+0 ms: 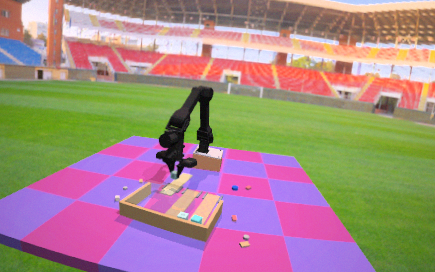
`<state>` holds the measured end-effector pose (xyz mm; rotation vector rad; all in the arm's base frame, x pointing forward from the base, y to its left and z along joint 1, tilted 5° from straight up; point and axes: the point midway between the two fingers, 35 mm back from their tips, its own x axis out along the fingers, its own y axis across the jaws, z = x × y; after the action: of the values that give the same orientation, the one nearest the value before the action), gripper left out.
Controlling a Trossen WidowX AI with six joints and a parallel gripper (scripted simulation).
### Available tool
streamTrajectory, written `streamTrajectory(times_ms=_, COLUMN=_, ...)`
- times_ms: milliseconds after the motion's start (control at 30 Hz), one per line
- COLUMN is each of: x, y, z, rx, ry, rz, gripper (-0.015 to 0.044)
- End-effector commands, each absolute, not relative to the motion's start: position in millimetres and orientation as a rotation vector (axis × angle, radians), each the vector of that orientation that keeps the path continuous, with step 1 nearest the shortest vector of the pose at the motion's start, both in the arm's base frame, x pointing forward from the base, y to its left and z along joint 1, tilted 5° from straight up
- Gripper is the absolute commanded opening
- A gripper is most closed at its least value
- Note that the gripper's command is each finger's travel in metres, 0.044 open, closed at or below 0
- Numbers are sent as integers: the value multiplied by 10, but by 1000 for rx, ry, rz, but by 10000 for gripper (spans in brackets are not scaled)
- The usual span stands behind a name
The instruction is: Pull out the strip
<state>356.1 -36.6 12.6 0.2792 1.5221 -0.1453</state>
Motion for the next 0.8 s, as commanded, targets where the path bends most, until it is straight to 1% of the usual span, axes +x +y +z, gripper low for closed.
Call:
streamTrajectory(times_ms=0, x=3418, y=-356, z=121, rx=273, ry=1528, rz=-144, gripper=0)
streamTrajectory(times_ms=367, x=3039, y=-316, z=95, rx=273, ry=1531, rz=-144, gripper=0)
streamTrajectory(times_ms=467, x=3033, y=-316, z=105, rx=273, ry=1531, rz=-144, gripper=0)
streamTrajectory(times_ms=633, x=3025, y=-341, z=407, rx=273, ry=1531, rz=-144, gripper=0)
streamTrajectory(times_ms=767, x=3021, y=-344, z=454, rx=273, ry=1531, rz=-144, gripper=0)
